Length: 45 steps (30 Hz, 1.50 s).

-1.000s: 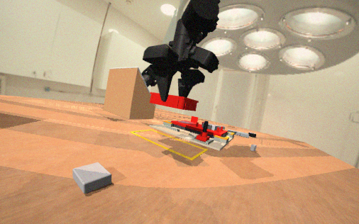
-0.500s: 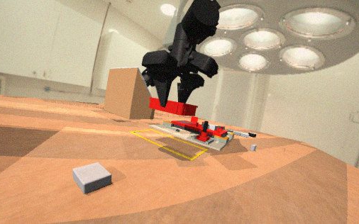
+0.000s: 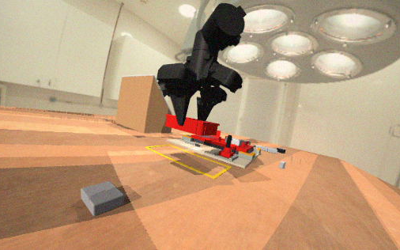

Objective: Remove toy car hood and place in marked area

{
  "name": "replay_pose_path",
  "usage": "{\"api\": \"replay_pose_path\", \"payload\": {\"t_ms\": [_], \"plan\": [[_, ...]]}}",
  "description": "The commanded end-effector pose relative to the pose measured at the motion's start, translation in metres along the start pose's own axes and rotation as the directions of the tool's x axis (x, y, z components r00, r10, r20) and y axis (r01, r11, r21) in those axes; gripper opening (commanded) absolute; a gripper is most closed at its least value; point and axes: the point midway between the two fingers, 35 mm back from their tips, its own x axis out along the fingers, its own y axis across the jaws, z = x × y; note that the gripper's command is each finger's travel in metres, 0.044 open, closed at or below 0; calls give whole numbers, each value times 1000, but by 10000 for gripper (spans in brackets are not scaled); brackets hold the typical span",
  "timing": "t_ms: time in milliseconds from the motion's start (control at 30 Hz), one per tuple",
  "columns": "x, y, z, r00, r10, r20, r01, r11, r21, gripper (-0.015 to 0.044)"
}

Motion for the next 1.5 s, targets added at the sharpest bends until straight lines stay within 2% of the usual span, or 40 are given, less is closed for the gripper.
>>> {"api": "replay_pose_path", "payload": {"t_ms": [0, 1467], "plan": [[4, 0, -1, 1000, 4, 1, -4, 1000, 6, 0], [39, 2, -3, 1000, 7, 1, -7, 1000, 5, 0]]}}
